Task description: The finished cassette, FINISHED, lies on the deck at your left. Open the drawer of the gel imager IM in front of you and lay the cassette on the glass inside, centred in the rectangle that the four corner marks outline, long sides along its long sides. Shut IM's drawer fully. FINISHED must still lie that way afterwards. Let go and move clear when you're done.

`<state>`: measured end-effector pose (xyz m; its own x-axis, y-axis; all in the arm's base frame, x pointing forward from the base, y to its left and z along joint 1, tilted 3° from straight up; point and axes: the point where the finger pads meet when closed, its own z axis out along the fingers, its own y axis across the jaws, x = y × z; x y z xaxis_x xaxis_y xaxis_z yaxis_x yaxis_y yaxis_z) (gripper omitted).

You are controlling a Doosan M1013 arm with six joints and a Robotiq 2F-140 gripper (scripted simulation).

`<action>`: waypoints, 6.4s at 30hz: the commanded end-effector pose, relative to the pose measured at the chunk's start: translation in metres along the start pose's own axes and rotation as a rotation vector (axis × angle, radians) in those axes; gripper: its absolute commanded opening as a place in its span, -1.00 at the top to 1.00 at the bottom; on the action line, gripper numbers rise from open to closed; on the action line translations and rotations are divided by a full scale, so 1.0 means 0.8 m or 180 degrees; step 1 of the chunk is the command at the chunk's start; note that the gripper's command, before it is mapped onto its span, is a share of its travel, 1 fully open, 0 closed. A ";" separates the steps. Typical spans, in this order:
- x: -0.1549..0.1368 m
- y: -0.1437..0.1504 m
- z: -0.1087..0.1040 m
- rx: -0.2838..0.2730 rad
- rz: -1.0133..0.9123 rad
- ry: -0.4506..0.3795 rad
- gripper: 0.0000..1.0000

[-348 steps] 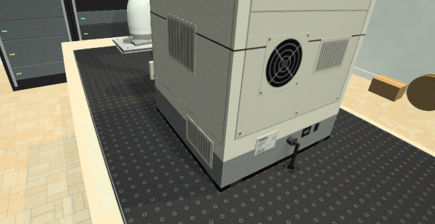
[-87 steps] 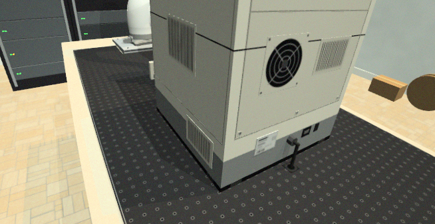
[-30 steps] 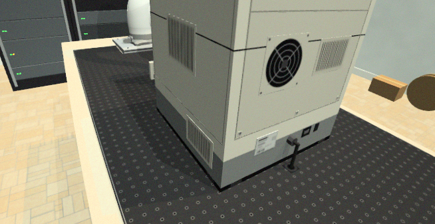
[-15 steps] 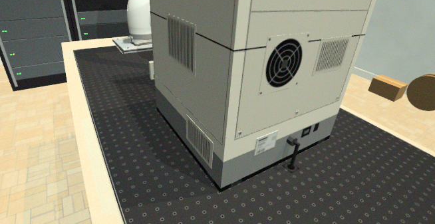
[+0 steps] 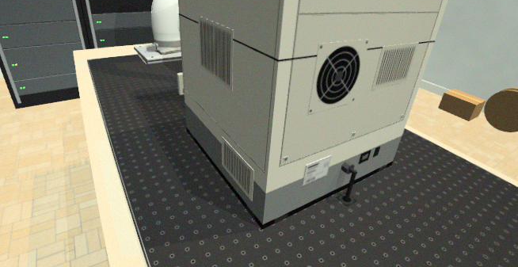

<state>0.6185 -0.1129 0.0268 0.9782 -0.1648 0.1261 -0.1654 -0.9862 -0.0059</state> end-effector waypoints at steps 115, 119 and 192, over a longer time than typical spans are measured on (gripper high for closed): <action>-0.093 0.000 -0.116 0.0222 -0.2527 -0.0221 0.45; -0.093 0.000 -0.116 0.0258 -0.2948 -0.0257 0.45; -0.102 0.000 -0.063 0.0436 -0.4986 -0.0435 0.45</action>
<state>0.5325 -0.0988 0.0684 0.1654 0.9862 0.0059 0.9851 -0.1650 -0.0481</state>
